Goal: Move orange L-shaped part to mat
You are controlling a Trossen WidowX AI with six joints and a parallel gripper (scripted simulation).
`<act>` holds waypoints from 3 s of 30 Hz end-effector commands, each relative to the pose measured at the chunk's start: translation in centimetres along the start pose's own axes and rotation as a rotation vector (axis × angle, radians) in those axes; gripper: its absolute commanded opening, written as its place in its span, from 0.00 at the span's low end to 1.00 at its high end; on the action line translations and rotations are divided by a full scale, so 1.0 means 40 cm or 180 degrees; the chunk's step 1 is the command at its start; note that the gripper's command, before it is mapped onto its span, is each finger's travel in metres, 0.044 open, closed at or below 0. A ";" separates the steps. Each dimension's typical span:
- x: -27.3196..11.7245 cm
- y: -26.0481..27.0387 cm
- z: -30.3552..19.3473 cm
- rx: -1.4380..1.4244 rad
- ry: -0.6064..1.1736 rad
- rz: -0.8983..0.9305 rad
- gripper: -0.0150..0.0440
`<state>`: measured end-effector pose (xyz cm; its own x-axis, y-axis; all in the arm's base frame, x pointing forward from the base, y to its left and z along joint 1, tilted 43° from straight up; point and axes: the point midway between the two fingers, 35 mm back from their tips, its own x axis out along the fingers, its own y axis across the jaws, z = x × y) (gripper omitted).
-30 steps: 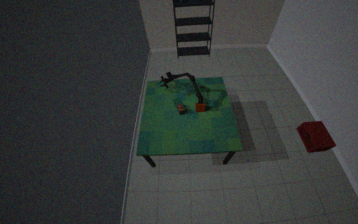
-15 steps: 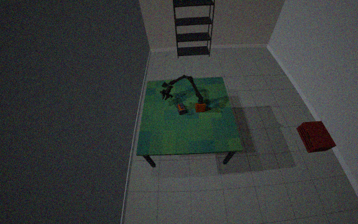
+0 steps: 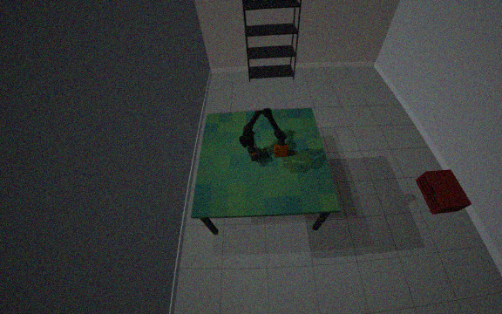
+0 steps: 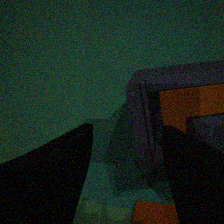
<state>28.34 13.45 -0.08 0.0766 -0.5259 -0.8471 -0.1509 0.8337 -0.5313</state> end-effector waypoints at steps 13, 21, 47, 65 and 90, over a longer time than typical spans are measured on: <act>0.050 -0.009 -0.072 -0.0726 0.0069 -0.0536 0.56; 0.191 -0.038 -0.076 -0.0723 0.0069 -0.0549 0.56; 0.275 -0.053 -0.077 -0.0723 0.0069 -0.0555 0.56; 0.281 -0.055 -0.077 -0.0723 0.0070 -0.0556 0.56; 0.037 -0.003 -0.073 -0.0726 0.0069 -0.0536 0.56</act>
<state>25.81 9.22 -5.04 0.0856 -0.6722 -0.7354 -0.3632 0.6663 -0.6513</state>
